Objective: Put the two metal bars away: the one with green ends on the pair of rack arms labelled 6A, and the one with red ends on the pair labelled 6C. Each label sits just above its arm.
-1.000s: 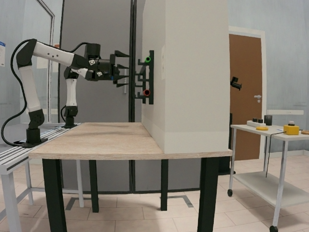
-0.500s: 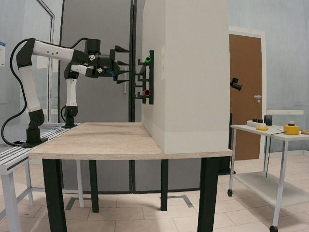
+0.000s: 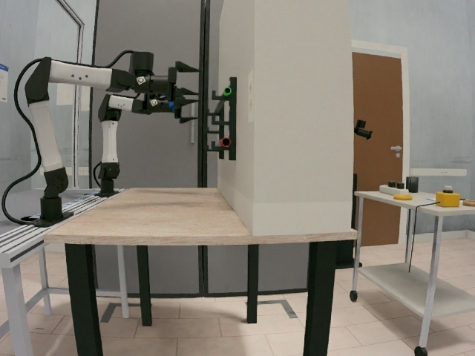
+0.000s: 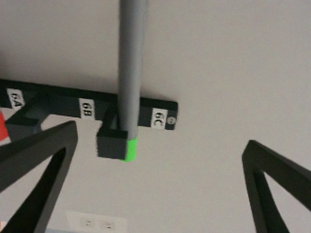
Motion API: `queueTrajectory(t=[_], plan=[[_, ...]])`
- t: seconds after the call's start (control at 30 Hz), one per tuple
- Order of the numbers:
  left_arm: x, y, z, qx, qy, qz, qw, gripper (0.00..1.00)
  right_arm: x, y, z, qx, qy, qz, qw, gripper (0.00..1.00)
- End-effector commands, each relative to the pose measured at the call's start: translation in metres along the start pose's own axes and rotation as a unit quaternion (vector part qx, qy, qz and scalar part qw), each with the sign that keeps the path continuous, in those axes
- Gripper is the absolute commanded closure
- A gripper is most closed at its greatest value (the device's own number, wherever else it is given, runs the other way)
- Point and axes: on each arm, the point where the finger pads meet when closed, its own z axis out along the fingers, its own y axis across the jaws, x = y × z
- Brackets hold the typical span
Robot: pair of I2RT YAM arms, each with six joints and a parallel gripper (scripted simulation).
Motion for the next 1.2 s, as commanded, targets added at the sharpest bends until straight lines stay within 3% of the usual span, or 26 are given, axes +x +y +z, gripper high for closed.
queueTrajectory(t=[0.0, 0.2, 1.17], plan=[[0.003, 0.021, -0.007, -0.007, -0.005, -0.005, 1.0, 0.0, 0.004, -0.023, -0.003, 0.014, 0.001, 0.004, 1.0, 0.0], [0.003, 0.028, -0.008, -0.007, -0.005, -0.005, 1.0, 0.0, 0.004, -0.029, -0.003, 0.014, 0.001, 0.004, 1.0, 0.0], [0.004, 0.025, -0.008, -0.007, -0.005, -0.005, 1.0, 0.0, 0.004, -0.015, -0.002, 0.014, 0.001, 0.004, 1.0, 0.0]])
